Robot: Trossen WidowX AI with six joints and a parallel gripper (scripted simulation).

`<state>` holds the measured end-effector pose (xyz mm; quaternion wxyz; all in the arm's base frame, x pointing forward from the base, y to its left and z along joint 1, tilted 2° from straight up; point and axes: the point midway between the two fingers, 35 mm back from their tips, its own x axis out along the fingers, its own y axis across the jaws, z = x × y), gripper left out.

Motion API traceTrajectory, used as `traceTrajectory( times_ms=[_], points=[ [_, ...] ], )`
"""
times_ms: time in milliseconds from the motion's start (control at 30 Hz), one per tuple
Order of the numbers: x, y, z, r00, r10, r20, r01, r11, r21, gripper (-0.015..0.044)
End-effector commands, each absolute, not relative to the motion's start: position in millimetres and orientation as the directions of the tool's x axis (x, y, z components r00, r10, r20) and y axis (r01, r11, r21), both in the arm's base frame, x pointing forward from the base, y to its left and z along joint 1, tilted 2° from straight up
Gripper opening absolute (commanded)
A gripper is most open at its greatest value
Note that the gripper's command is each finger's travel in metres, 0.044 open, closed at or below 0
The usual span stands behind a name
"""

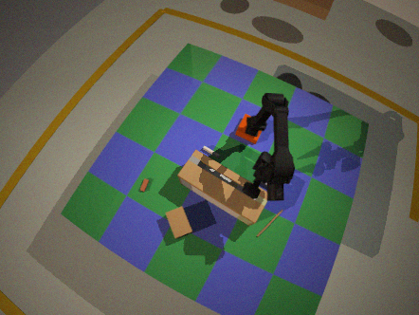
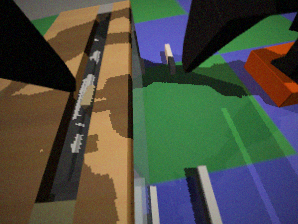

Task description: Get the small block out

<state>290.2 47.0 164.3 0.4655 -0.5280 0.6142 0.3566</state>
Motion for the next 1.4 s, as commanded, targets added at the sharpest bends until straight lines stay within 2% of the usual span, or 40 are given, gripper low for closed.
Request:
traceTrajectory(
  times_ms=[0,1367],
  points=[
    [285.9,43.4,166.9,-0.025,-0.300,-0.954,-0.972,0.231,-0.047,0.0400],
    [296.0,43.6,108.3,-0.024,-0.300,-0.954,-0.972,0.231,-0.048,0.0400]
  ],
)
